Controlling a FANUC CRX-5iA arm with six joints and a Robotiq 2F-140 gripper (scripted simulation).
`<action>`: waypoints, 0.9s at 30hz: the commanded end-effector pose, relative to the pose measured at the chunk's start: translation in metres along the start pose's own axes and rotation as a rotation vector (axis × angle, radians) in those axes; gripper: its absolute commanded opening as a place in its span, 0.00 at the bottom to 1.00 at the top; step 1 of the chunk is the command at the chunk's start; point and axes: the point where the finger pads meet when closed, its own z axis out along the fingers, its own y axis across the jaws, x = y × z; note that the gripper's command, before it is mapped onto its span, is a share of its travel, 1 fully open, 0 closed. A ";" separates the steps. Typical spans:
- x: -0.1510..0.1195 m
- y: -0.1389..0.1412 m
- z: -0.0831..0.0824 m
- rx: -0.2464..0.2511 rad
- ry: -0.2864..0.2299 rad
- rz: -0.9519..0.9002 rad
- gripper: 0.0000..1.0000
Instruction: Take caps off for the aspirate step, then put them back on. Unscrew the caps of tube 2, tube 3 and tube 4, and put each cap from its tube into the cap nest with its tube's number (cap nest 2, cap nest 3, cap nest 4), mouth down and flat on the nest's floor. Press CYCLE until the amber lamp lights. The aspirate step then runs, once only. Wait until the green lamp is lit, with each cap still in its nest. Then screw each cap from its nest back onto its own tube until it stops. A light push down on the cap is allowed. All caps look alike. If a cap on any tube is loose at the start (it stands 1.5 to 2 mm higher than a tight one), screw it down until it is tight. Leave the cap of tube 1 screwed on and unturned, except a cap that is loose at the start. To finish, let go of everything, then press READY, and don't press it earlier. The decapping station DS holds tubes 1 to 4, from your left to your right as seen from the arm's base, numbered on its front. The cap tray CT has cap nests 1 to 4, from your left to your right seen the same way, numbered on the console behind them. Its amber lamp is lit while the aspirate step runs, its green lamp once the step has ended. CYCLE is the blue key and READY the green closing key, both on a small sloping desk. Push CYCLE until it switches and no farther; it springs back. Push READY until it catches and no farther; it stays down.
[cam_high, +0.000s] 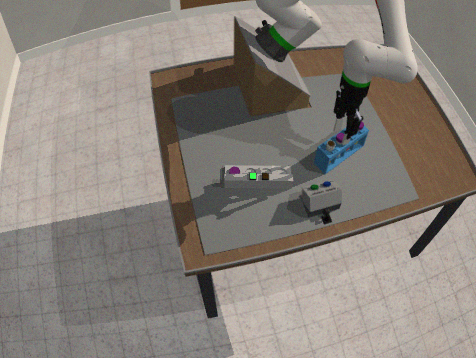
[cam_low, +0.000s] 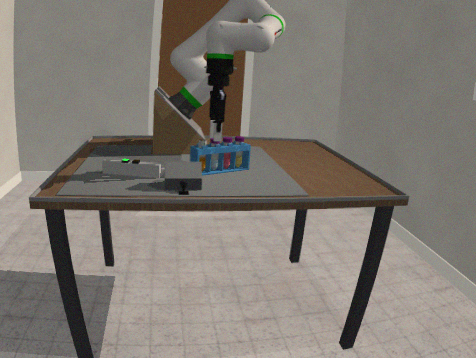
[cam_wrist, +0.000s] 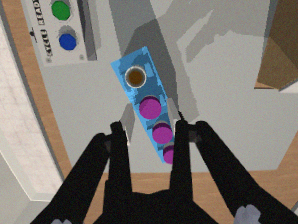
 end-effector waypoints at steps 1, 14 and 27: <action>0.000 0.000 -0.002 0.000 0.000 0.000 0.35; 0.008 0.001 -0.036 0.000 0.000 -0.083 0.29; 0.066 0.011 -0.036 0.000 0.000 -0.667 0.29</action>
